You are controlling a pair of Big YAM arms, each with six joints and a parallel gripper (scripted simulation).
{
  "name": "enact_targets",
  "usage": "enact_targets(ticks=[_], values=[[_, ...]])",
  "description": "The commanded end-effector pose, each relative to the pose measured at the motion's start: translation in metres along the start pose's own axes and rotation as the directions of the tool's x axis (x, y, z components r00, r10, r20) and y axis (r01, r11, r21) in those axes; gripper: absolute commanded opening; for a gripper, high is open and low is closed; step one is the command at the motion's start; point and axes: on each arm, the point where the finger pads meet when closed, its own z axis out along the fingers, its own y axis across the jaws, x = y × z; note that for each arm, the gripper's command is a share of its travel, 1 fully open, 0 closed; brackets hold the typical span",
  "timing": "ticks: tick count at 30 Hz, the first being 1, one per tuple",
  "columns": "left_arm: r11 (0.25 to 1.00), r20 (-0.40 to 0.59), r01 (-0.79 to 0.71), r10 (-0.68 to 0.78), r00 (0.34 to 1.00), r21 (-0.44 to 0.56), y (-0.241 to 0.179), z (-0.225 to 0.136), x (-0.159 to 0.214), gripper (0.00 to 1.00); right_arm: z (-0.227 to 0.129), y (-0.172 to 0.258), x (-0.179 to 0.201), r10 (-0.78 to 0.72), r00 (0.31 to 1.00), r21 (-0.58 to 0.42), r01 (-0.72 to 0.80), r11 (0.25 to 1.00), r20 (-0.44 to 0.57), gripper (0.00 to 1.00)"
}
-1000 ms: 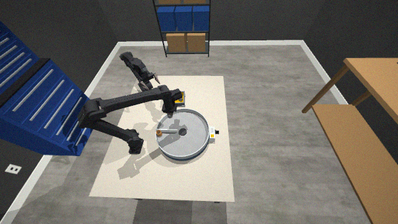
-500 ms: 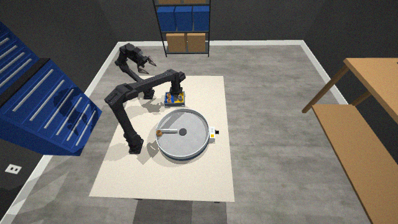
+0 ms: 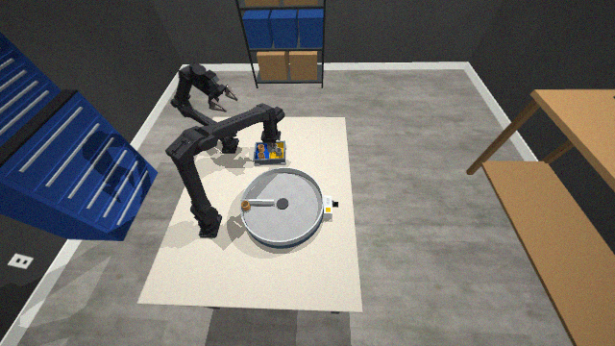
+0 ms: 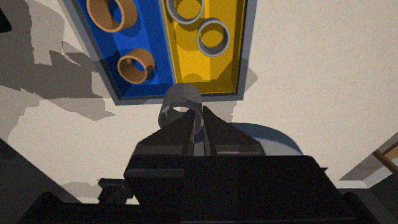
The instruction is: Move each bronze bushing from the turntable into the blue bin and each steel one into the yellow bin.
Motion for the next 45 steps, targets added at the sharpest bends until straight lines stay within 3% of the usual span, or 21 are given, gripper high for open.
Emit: enact_targets(ticks=[1,9,12,18,23,31,36,39,45], values=[[0.997,0.078,0.038,-0.032,0.996,-0.069,0.008,-0.035,-0.019,1.0,-0.037,-0.017,-0.022,0.01,0.996,0.055,-0.015,0.998,0.085,0.0],[0.995,0.089,0.029,-0.021,0.996,-0.091,0.009,-0.043,-0.021,1.0,-0.036,-0.028,-0.024,0.023,0.998,0.036,-0.025,0.999,0.056,0.0],[0.996,0.07,0.023,-0.018,0.997,-0.081,0.008,-0.036,-0.018,1.0,-0.044,-0.02,-0.025,0.024,0.995,0.069,-0.031,0.997,0.097,0.0],[0.996,0.07,0.023,-0.018,0.997,-0.081,0.008,-0.036,-0.018,1.0,-0.001,-0.012,-0.023,0.001,0.998,0.093,-0.007,0.996,0.067,0.0],[0.996,0.066,0.034,-0.029,0.997,-0.08,0.008,-0.03,-0.017,1.0,-0.021,-0.017,-0.03,-0.001,0.994,0.116,-0.011,0.993,0.105,0.0],[0.996,0.066,0.034,-0.029,0.997,-0.08,0.008,-0.03,-0.017,1.0,-0.014,-0.016,-0.029,0.0,0.996,0.105,-0.009,0.994,0.088,0.0],[0.996,0.066,0.034,-0.029,0.997,-0.08,0.008,-0.03,-0.017,1.0,0.024,-0.002,-0.018,0.005,1.0,0.066,-0.007,0.998,0.025,0.0],[0.996,0.066,0.034,-0.029,0.997,-0.08,0.008,-0.03,-0.017,1.0,0.004,-0.006,-0.025,0.001,0.998,0.088,-0.006,0.996,0.06,0.0],[0.996,0.066,0.034,-0.029,0.997,-0.08,0.008,-0.03,-0.017,1.0,0.004,-0.007,-0.024,0.002,0.998,0.088,-0.007,0.996,0.06,0.0]])
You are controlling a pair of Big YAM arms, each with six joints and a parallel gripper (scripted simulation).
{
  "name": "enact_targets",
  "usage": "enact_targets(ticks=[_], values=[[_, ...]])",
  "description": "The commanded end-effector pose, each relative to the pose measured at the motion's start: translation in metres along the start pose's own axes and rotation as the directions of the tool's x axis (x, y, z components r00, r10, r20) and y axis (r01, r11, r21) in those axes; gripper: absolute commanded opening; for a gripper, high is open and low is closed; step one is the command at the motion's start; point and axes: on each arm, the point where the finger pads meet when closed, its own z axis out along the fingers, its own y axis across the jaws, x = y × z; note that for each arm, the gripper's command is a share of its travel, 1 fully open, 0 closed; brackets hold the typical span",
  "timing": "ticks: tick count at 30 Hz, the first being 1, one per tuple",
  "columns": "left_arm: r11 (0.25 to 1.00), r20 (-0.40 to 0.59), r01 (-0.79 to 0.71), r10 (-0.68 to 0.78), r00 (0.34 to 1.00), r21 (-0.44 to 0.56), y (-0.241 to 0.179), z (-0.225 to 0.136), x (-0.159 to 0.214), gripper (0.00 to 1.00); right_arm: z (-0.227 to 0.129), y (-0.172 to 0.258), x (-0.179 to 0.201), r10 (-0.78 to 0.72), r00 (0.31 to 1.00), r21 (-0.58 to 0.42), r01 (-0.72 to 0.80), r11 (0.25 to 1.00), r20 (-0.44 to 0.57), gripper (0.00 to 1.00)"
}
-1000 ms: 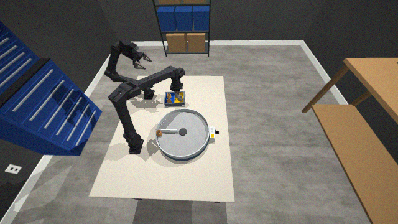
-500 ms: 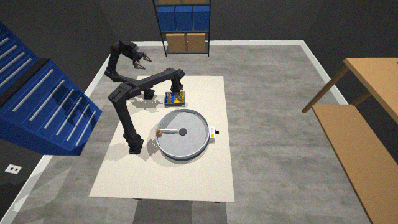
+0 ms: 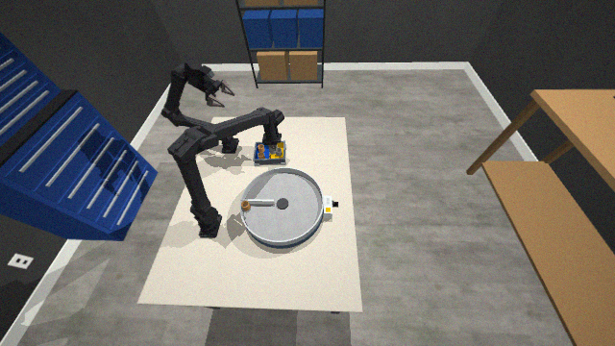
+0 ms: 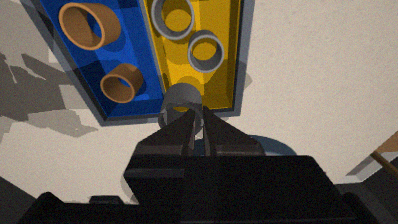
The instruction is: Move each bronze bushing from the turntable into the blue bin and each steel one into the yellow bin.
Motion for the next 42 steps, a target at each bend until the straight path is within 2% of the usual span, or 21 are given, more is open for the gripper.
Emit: enact_targets(ticks=[1,5,13,17,18,22,24,41,42], values=[[1.0,0.019,-0.004,0.004,1.0,0.004,-0.001,-0.007,-0.008,1.0,-0.021,-0.003,-0.014,-0.005,0.999,0.032,0.003,0.999,0.048,0.0],[1.0,0.019,-0.004,0.004,1.0,0.004,-0.001,-0.007,-0.008,1.0,-0.019,-0.004,-0.016,-0.005,0.998,0.036,0.003,0.999,0.055,0.0],[1.0,0.019,-0.004,0.004,1.0,0.004,-0.001,-0.007,-0.008,1.0,0.032,-0.001,-0.006,0.004,1.0,0.015,-0.004,1.0,0.021,0.0],[1.0,0.019,-0.004,0.004,1.0,0.004,-0.001,-0.007,-0.008,1.0,0.022,-0.008,-0.015,0.005,0.998,0.039,-0.007,0.999,0.061,0.0],[1.0,0.019,-0.004,0.004,1.0,0.004,-0.001,-0.007,-0.008,1.0,0.034,-0.002,-0.007,0.004,0.999,0.026,-0.005,1.0,0.041,0.0],[1.0,0.019,-0.004,0.004,1.0,0.004,-0.001,-0.007,-0.008,1.0,0.047,-0.006,-0.014,0.005,0.999,0.028,-0.006,1.0,0.043,0.0],[1.0,0.019,-0.004,0.004,1.0,0.004,-0.001,-0.007,-0.008,1.0,0.038,-0.007,-0.014,0.005,0.998,0.037,-0.007,0.999,0.058,0.0],[1.0,0.019,-0.004,0.004,1.0,0.004,-0.001,-0.007,-0.008,1.0,0.039,-0.006,-0.013,0.003,0.999,0.03,-0.005,1.0,0.051,0.0],[1.0,0.019,-0.004,0.004,1.0,0.004,-0.001,-0.007,-0.008,1.0,0.039,-0.006,-0.013,0.003,0.999,0.03,-0.005,1.0,0.051,0.11]])
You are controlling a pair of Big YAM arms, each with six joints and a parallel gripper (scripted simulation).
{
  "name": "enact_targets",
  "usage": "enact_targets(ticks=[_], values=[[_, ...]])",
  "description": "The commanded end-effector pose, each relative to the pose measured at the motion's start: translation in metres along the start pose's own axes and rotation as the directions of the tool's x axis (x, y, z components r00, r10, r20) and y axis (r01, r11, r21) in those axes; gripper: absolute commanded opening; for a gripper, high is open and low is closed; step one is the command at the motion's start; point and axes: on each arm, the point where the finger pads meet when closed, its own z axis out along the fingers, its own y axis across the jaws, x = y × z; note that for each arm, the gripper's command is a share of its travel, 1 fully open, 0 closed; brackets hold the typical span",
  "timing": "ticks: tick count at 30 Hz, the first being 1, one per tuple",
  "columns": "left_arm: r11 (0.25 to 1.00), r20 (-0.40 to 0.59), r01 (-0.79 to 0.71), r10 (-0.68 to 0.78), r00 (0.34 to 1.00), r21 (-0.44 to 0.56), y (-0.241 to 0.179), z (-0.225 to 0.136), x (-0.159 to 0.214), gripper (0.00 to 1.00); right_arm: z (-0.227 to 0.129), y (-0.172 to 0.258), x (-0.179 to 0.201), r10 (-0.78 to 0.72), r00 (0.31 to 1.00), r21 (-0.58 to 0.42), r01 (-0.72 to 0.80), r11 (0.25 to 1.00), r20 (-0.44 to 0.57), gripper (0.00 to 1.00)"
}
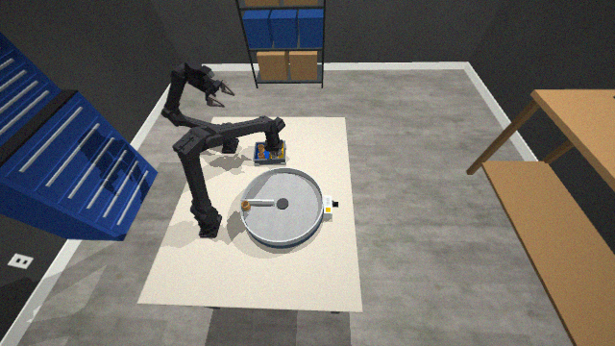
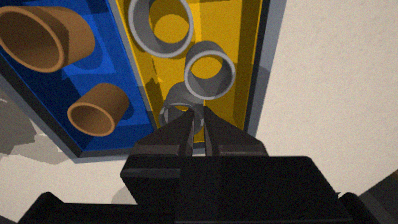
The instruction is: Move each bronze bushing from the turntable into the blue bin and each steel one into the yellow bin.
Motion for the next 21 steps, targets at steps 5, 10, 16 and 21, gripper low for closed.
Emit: enact_targets(ticks=[5,10,16,21], values=[[1.0,0.019,-0.004,0.004,1.0,0.004,0.0,-0.007,-0.008,1.0,-0.042,-0.007,-0.024,0.003,0.997,0.045,-0.007,0.999,0.078,0.18],[1.0,0.019,-0.004,0.004,1.0,0.004,0.0,-0.007,-0.008,1.0,-0.04,-0.006,-0.026,0.003,0.997,0.043,-0.006,0.999,0.075,0.18],[1.0,0.019,-0.004,0.004,1.0,0.004,0.0,-0.007,-0.008,1.0,-0.059,-0.007,-0.03,0.003,0.995,0.059,-0.009,0.998,0.104,0.18],[1.0,0.019,-0.004,0.004,1.0,0.004,0.0,-0.007,-0.008,1.0,-0.057,-0.005,-0.032,0.001,0.996,0.051,-0.006,0.999,0.092,0.18]])
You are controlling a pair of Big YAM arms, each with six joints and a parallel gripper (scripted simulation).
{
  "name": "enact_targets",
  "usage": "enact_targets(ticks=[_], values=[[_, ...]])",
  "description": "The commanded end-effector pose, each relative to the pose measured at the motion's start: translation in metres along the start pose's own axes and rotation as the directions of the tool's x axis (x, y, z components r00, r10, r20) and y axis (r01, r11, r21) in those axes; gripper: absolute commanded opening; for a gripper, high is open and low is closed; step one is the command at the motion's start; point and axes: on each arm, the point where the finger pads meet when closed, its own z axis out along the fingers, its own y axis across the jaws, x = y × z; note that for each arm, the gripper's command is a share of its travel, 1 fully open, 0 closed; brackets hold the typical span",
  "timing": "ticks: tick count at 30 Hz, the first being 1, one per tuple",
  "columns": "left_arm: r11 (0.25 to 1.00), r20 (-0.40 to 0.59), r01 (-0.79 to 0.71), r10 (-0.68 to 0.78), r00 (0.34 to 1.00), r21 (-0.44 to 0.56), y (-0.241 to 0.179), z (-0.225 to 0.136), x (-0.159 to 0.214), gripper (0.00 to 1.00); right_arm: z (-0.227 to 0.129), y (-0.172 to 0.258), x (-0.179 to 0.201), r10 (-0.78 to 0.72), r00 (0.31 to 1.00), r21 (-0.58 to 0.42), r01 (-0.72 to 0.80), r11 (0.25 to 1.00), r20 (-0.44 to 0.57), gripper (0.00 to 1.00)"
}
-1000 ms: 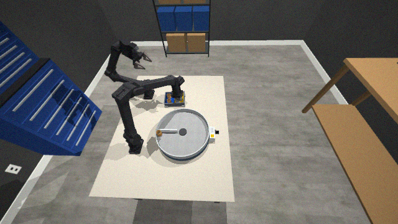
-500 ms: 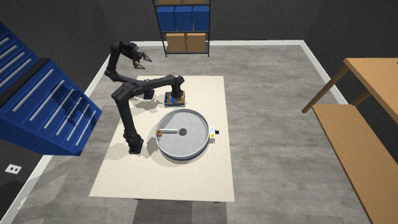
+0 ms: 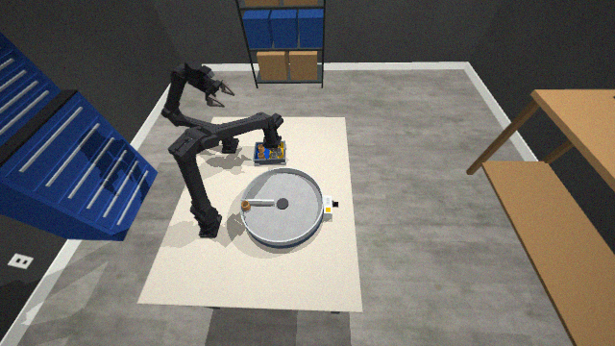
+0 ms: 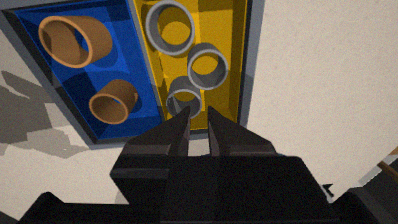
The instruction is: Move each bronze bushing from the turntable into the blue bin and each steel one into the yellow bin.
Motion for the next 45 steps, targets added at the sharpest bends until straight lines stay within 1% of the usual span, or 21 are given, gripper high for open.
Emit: enact_targets(ticks=[1,3,4,5,8,12,13,16,18,20,21,22,24,28,30,32,35,37,39,41,45], values=[[1.0,0.019,-0.004,0.004,1.0,0.004,0.0,-0.007,-0.008,1.0,-0.032,-0.007,-0.029,-0.005,0.998,0.031,0.003,1.0,0.062,0.18],[1.0,0.019,-0.004,0.004,1.0,0.004,0.0,-0.007,-0.008,1.0,-0.032,-0.007,-0.029,-0.005,0.998,0.031,0.003,1.0,0.062,0.18],[1.0,0.019,-0.004,0.004,1.0,0.004,0.0,-0.007,-0.008,1.0,-0.047,-0.008,-0.029,-0.005,0.997,0.042,0.002,0.999,0.08,0.18],[1.0,0.019,-0.004,0.004,1.0,0.004,0.0,-0.007,-0.008,1.0,-0.049,-0.008,-0.029,-0.006,0.997,0.042,0.003,0.999,0.08,0.18],[1.0,0.019,-0.004,0.004,1.0,0.004,0.0,-0.007,-0.008,1.0,-0.05,-0.015,-0.025,-0.005,0.997,0.041,0.002,0.999,0.073,0.18],[1.0,0.019,-0.004,0.004,1.0,0.004,0.0,-0.007,-0.008,1.0,-0.078,-0.01,-0.027,-0.008,0.997,0.046,0.005,0.999,0.08,0.18],[1.0,0.019,-0.004,0.004,1.0,0.004,0.0,-0.007,-0.008,1.0,-0.068,-0.006,-0.02,0.008,0.998,0.037,-0.011,0.999,0.067,0.29],[1.0,0.019,-0.004,0.004,1.0,0.004,0.0,-0.007,-0.008,1.0,-0.07,-0.016,-0.008,0.086,0.992,0.048,-0.09,0.995,0.089,0.64],[1.0,0.019,-0.004,0.004,1.0,0.004,0.0,-0.007,-0.008,1.0,-0.063,-0.01,0.011,0.136,0.987,0.044,-0.14,0.989,0.08,0.86],[1.0,0.019,-0.004,0.004,1.0,0.004,0.0,-0.007,-0.008,1.0,-0.063,-0.01,0.011,0.136,0.987,0.044,-0.14,0.989,0.08,0.86],[1.0,0.019,-0.004,0.004,1.0,0.004,0.0,-0.007,-0.008,1.0,-0.065,-0.009,0.02,0.177,0.98,0.049,-0.182,0.982,0.094,0.98],[1.0,0.019,-0.004,0.004,1.0,0.004,0.0,-0.007,-0.008,1.0,-0.068,-0.008,0.032,0.223,0.969,0.054,-0.23,0.972,0.11,1.0],[1.0,0.007,-0.018,0.018,1.0,0.016,-0.002,-0.007,-0.005,1.0,-0.073,-0.004,0.059,0.311,0.94,0.064,-0.322,0.945,0.143,1.0],[0.997,0.03,-0.039,0.037,0.999,0.068,-0.011,0.021,-0.017,1.0,-0.084,0.001,0.107,0.447,0.87,0.077,-0.47,0.879,0.206,1.0],[0.99,0.062,-0.063,0.055,0.997,0.129,-0.025,0.038,-0.028,1.0,-0.091,0.004,0.133,0.512,0.825,0.08,-0.542,0.837,0.239,1.0],[0.971,0.104,-0.103,0.082,0.991,0.214,-0.048,0.061,-0.04,1.0,-0.099,0.008,0.166,0.586,0.76,0.082,-0.627,0.774,0.281,1.0],[0.941,0.152,-0.14,0.097,0.984,0.308,-0.074,0.075,-0.049,1.0,-0.109,0.015,0.217,0.677,0.655,0.08,-0.736,0.672,0.334,1.0],[0.941,0.152,-0.14,0.097,0.984,0.308,-0.074,0.075,-0.049,1.0,-0.109,0.015,0.217,0.677,0.655,0.08,-0.736,0.672,0.334,1.0],[0.914,0.176,-0.161,0.101,0.979,0.371,-0.099,0.09,-0.051,1.0,-0.114,0.02,0.243,0.714,0.603,0.078,-0.78,0.62,0.354,1.0],[0.88,0.205,-0.193,0.113,0.972,0.433,-0.125,0.101,-0.052,1.0,-0.121,0.024,0.273,0.752,0.531,0.073,-0.832,0.55,0.391,1.0],[0.798,0.261,-0.249,0.119,0.958,0.549,-0.183,0.112,-0.044,1.0,-0.133,0.03,0.324,0.792,0.412,0.062,-0.899,0.433,0.45,1.0]])
